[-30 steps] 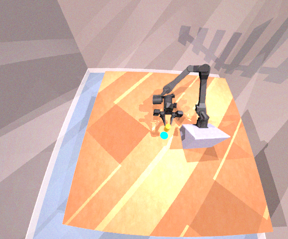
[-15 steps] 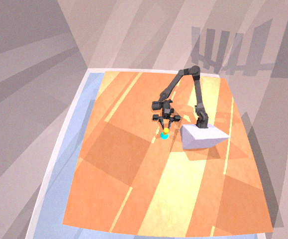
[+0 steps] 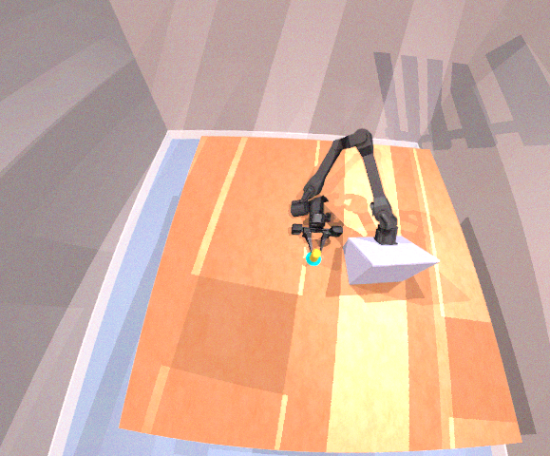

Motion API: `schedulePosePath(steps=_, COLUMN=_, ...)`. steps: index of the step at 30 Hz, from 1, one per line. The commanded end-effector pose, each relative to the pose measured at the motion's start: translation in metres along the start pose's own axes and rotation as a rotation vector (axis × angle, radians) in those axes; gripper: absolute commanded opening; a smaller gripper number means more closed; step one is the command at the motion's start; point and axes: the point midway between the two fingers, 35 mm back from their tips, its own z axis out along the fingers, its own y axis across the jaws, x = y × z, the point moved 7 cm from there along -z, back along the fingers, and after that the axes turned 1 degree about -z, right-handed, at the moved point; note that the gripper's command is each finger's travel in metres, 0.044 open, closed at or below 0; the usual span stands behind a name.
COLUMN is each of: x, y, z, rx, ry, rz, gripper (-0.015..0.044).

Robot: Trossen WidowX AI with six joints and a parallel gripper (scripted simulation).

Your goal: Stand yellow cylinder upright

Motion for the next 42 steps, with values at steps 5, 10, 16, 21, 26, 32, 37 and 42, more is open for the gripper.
schedulePosePath(steps=5, x=0.003, y=-0.001, z=0.001, rx=-0.003, ry=0.002, rz=-0.003, gripper=0.0105)
schedulePosePath(steps=10, x=0.003, y=-0.001, z=0.001, rx=-0.003, ry=0.002, rz=-0.003, gripper=0.0157)
schedulePosePath(steps=16, x=0.003, y=-0.001, z=0.001, rx=-0.003, ry=0.002, rz=-0.003, gripper=0.0315)
schedulePosePath(steps=21, x=0.003, y=-0.001, z=0.001, rx=-0.003, ry=0.002, rz=-0.003, gripper=0.0400)
schedulePosePath(steps=26, x=-0.001, y=-0.001, z=0.000, rx=-0.004, ry=0.006, rz=-0.010, gripper=0.0400)
schedulePosePath(steps=32, x=-0.035, y=-0.004, z=-0.007, rx=-0.007, ry=0.022, rz=-0.038, gripper=0.0400)
schedulePosePath(steps=37, x=-0.065, y=-0.004, z=-0.013, rx=-0.005, ry=0.011, rz=-0.028, gripper=0.0400)
schedulePosePath(steps=42, x=-0.081, y=-0.002, z=-0.015, rx=-0.005, ry=-0.002, rz=-0.013, gripper=0.0400)
